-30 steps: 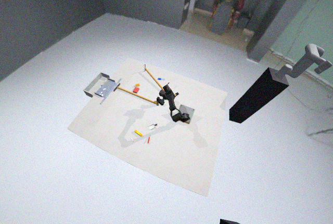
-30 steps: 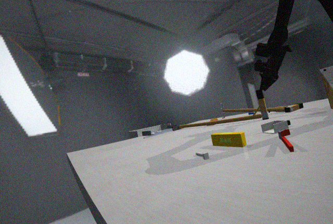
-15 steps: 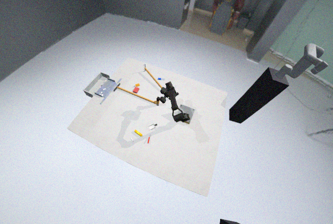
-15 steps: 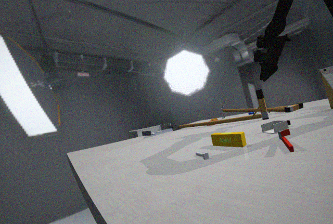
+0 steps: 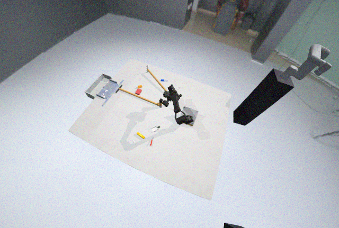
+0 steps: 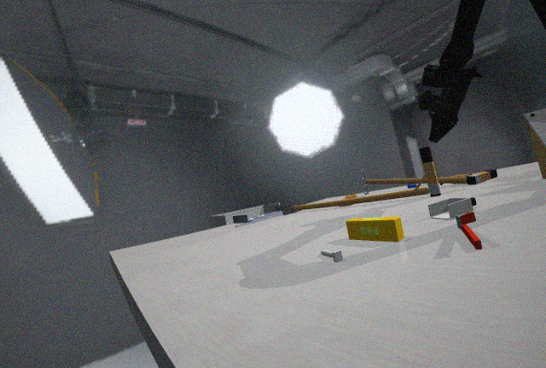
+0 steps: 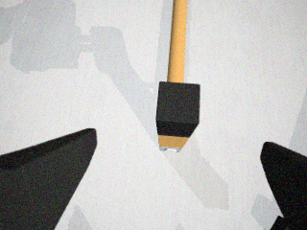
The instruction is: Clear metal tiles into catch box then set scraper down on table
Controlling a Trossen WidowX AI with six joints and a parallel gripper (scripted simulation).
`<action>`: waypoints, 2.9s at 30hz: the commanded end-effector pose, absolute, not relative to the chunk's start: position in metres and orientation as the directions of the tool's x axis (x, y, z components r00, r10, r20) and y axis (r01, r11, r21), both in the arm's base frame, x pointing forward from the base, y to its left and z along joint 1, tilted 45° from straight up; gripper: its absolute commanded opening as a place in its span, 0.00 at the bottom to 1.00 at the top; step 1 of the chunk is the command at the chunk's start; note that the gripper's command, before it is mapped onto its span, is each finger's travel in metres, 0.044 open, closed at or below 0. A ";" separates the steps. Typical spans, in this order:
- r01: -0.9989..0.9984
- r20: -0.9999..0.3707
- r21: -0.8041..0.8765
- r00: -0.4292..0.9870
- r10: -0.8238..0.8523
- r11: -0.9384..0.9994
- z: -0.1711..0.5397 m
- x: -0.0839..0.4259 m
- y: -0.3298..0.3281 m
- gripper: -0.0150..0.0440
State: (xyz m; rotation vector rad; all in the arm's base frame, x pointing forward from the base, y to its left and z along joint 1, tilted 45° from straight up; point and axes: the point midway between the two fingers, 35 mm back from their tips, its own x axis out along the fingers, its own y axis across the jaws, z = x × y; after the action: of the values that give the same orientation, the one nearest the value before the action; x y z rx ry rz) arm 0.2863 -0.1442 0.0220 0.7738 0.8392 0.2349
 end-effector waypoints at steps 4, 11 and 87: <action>0.108 -0.579 0.701 0.663 0.475 0.704 0.016 0.288 -0.138 1.00; 0.109 -0.582 0.700 0.661 0.474 0.706 0.009 0.296 -0.134 1.00; 0.097 -0.572 0.703 0.666 0.479 0.705 -0.018 0.338 -0.101 0.25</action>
State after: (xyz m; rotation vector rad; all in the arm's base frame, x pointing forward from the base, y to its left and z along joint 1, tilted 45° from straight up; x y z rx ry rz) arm 0.3374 -0.1030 -0.0225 0.7794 0.8341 0.2392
